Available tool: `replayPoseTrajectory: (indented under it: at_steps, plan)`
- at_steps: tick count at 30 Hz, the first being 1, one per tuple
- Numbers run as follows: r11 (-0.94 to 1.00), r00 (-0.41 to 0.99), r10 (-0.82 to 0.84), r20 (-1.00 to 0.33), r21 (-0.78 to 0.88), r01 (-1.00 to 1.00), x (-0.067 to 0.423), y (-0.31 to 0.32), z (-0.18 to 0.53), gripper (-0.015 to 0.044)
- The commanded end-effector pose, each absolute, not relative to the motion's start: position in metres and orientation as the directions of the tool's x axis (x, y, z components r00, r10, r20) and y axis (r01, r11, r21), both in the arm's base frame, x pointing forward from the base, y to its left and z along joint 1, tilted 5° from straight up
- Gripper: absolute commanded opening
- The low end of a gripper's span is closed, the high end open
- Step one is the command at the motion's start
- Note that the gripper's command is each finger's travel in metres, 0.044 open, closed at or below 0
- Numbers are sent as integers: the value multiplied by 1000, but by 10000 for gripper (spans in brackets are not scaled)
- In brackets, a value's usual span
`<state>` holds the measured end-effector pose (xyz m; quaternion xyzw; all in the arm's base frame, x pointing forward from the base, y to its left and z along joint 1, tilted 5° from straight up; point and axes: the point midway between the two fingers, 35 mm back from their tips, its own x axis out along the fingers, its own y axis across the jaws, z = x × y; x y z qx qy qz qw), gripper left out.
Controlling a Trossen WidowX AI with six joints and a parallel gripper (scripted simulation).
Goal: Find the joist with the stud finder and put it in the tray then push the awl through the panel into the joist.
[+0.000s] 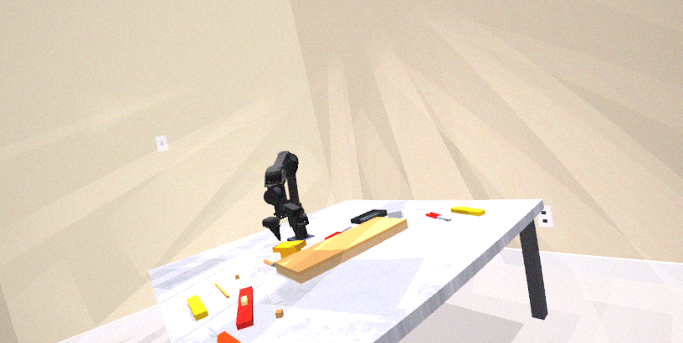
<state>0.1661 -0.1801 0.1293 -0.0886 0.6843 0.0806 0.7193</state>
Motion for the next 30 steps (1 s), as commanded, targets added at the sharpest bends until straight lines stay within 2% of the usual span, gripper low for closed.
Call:
replayPoseTrajectory:
  at_steps: [1,30]
  plan:
    - [948,27,-22,-999,-30,-318,164,-185,130,440]
    - [948,27,-22,-999,-30,-318,165,-184,103,440]
